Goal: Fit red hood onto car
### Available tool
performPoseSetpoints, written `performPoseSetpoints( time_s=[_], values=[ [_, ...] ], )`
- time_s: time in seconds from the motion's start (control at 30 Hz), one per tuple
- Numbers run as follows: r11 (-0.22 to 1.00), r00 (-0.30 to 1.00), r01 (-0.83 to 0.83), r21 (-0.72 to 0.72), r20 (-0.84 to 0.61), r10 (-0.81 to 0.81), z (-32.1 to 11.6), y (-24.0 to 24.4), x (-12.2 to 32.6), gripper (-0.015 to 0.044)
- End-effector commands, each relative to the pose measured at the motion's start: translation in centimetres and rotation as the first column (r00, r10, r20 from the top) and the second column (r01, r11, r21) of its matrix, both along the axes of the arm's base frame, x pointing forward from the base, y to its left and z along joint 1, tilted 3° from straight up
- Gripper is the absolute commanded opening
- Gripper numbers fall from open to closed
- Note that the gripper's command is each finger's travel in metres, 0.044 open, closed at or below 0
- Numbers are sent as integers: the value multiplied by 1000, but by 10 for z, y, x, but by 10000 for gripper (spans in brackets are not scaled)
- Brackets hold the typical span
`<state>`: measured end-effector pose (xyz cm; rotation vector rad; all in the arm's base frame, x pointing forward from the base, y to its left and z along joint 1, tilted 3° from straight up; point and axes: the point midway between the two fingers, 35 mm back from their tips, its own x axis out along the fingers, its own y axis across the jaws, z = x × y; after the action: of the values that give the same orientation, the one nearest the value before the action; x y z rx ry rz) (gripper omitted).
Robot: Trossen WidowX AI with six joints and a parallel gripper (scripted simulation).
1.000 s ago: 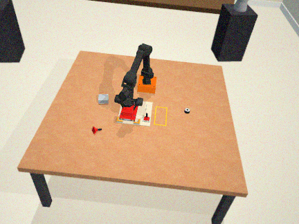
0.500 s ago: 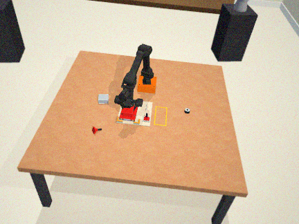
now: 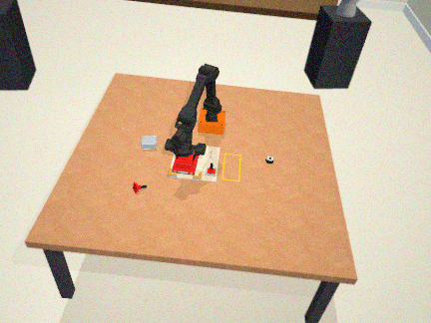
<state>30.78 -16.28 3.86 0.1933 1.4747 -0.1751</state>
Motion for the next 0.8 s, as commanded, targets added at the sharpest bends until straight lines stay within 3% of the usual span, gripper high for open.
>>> performPoseSetpoints(
  time_s=[0.0, 0.37, 0.77],
  values=[
    [1000, 1000, -3, 2, 0, 3, -2, 1, 0, 0],
    [1000, 1000, 0, 0, 0, 0, -3, 0, 0, 0],
    [1000, 1000, 0, 0, -1, 0, -3, 0, 0, 315]
  ],
)
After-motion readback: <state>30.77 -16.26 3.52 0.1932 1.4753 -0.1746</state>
